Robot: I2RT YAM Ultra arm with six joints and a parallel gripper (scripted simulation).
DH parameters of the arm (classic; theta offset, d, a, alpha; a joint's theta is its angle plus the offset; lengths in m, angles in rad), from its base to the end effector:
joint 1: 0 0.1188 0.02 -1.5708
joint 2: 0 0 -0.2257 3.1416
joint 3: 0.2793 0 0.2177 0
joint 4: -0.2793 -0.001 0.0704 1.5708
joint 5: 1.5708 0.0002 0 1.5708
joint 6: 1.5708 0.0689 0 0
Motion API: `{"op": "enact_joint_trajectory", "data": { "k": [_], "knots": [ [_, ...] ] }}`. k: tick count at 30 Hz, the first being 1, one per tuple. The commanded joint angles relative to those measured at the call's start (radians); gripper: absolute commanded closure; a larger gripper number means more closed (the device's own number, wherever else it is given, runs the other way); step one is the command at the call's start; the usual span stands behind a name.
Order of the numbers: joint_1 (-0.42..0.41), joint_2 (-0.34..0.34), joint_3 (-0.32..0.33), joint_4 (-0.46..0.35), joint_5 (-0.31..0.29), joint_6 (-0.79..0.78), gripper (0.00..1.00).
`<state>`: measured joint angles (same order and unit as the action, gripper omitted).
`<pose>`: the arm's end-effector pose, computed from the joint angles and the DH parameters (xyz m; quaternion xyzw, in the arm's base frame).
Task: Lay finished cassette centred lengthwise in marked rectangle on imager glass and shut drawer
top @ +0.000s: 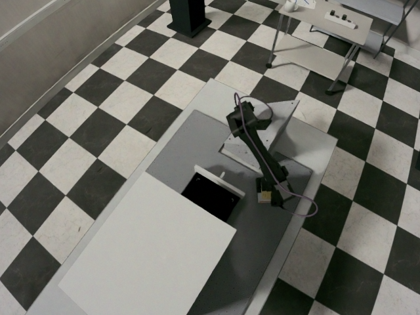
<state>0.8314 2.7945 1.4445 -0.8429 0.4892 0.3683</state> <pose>0.1984 0.1710 -0.1020 0.2841 -0.8820 0.3579 0.1150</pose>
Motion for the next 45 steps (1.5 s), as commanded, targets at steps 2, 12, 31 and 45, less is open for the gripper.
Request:
{"op": "enact_joint_trajectory", "data": {
  "k": [2,12,31,45],
  "knots": [
    [0.014,-0.029,0.033,-0.014,-0.009,0.011,0.00],
    [0.014,-0.029,0.033,-0.014,-0.009,0.011,0.00],
    [0.014,-0.029,0.033,-0.014,-0.009,0.011,0.00],
    [-0.006,0.012,0.031,0.022,0.002,-0.002,0.00]
  ]
}}
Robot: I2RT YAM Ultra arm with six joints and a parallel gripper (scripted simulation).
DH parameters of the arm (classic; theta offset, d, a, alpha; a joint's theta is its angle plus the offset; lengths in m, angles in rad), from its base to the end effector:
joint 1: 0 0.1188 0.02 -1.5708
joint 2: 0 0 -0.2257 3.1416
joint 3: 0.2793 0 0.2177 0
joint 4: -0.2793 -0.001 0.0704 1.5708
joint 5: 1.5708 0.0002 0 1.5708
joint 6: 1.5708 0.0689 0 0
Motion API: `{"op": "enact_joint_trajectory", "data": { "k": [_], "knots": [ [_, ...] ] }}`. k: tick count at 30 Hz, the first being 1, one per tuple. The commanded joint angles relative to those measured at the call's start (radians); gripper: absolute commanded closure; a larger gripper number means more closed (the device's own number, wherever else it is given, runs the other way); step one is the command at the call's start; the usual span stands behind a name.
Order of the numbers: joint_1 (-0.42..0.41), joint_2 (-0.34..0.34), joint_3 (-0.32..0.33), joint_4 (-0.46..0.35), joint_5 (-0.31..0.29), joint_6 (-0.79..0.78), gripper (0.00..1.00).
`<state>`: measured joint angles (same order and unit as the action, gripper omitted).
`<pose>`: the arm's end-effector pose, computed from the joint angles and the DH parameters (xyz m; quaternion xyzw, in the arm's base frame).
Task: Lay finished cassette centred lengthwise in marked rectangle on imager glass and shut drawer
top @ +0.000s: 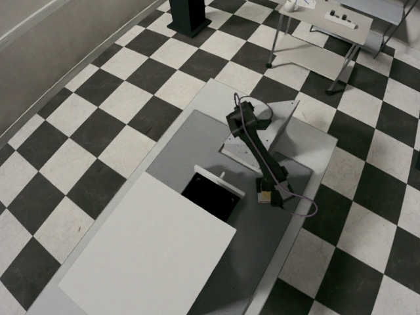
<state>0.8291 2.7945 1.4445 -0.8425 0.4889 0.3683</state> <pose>0.1988 0.1705 -0.1020 0.2830 -0.8825 0.3576 0.1153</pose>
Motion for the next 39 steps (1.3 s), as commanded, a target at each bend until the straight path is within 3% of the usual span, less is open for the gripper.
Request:
{"op": "enact_joint_trajectory", "data": {
  "k": [1,9,13,15,20,29,30,39],
  "knots": [
    [-0.005,0.014,0.030,0.026,0.007,-0.008,0.00],
    [-0.020,0.037,-0.015,0.059,0.019,-0.022,0.00],
    [-0.005,0.016,0.007,0.068,0.022,-0.025,0.00],
    [-0.009,0.048,0.002,0.076,0.024,-0.029,0.00],
    [-0.038,0.060,-0.028,0.099,0.029,-0.038,0.00],
    [-0.053,0.071,-0.031,0.129,0.038,-0.052,0.00],
    [-0.037,0.077,-0.006,0.135,0.039,-0.055,0.00],
    [-0.061,0.105,-0.033,0.175,0.050,-0.074,0.00]
  ]
}}
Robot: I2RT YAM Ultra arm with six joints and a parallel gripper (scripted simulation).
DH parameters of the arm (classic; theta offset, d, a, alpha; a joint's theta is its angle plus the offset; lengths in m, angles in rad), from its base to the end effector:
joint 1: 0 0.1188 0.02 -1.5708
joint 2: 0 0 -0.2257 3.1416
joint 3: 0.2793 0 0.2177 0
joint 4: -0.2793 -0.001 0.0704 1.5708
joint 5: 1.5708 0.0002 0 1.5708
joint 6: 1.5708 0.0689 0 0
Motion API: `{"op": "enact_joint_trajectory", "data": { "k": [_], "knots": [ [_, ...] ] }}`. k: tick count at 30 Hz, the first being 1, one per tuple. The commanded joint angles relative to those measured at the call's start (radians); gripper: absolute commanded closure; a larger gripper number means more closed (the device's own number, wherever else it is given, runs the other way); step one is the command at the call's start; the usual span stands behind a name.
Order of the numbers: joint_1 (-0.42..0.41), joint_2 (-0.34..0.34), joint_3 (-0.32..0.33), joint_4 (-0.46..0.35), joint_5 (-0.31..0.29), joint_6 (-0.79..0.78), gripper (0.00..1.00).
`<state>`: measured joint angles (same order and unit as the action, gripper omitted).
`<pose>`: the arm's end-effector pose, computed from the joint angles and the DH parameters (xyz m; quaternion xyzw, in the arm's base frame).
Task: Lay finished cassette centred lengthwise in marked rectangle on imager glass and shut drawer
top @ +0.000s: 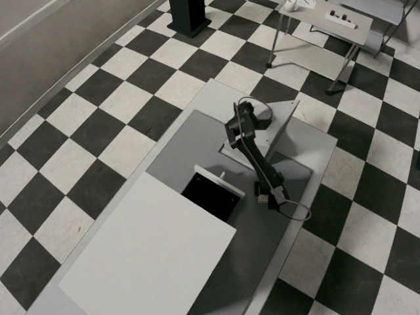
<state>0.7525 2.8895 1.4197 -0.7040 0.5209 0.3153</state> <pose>0.2019 0.1434 -0.1341 0.2747 -0.8841 0.3577 0.1219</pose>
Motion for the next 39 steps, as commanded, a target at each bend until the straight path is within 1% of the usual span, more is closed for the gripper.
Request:
{"op": "enact_joint_trajectory", "data": {
  "k": [1,3,5,7,8,12,20,22,24,25,26,34,39],
  "knots": [
    [0.014,0.013,-0.013,0.041,0.019,-0.023,0.00],
    [-0.001,0.013,-0.019,0.049,0.021,-0.026,0.00],
    [0.004,-0.002,-0.015,0.051,0.022,-0.028,0.00],
    [0.004,-0.002,-0.015,0.051,0.022,-0.028,0.00],
    [0.014,0.001,-0.005,0.052,0.022,-0.028,0.00],
    [0.011,0.009,-0.021,0.057,0.023,-0.030,0.00],
    [-0.003,0.021,-0.031,0.069,0.024,-0.034,0.00],
    [-0.002,0.022,-0.012,0.073,0.025,-0.035,0.00],
    [-0.002,0.022,-0.012,0.073,0.025,-0.035,0.00],
    [0.003,-0.002,-0.010,0.073,0.026,-0.035,0.00],
    [0.001,-0.001,-0.010,0.074,0.026,-0.036,0.00],
    [-0.006,0.024,-0.033,0.082,0.028,-0.040,0.00],
    [-0.012,0.029,-0.034,0.089,0.029,-0.043,0.00]
  ]
}}
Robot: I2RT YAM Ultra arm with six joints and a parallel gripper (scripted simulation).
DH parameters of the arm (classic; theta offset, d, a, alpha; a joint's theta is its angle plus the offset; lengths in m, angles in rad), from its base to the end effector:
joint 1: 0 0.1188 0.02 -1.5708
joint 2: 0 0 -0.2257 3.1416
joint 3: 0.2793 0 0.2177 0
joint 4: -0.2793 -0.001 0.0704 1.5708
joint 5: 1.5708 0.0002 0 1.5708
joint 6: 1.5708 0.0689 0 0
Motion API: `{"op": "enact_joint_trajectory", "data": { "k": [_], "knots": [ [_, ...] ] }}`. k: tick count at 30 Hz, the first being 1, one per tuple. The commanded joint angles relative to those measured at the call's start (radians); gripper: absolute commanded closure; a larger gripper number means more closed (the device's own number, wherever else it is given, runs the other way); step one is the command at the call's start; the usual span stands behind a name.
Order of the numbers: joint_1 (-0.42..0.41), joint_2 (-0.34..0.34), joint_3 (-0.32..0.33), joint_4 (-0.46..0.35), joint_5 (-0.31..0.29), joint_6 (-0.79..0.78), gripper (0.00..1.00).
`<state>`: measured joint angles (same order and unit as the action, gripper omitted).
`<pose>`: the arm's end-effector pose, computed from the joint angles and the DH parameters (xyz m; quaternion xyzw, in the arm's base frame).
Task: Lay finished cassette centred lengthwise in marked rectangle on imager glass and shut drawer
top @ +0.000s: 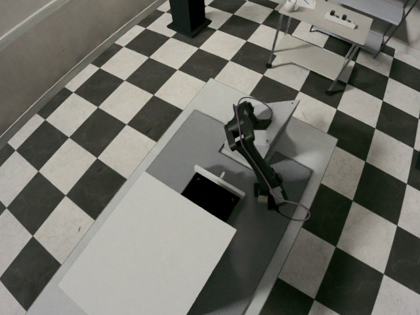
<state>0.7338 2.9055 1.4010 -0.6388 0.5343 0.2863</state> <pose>0.2031 0.1373 -0.1421 0.2780 -0.8857 0.3540 0.1140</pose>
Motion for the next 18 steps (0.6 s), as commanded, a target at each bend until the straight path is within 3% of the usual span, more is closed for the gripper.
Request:
{"op": "enact_joint_trajectory", "data": {
  "k": [1,18],
  "knots": [
    [0.006,0.013,-0.015,0.024,0.016,-0.014,0.00],
    [-0.001,0.015,-0.019,0.042,0.021,-0.022,0.00]
  ]
}}
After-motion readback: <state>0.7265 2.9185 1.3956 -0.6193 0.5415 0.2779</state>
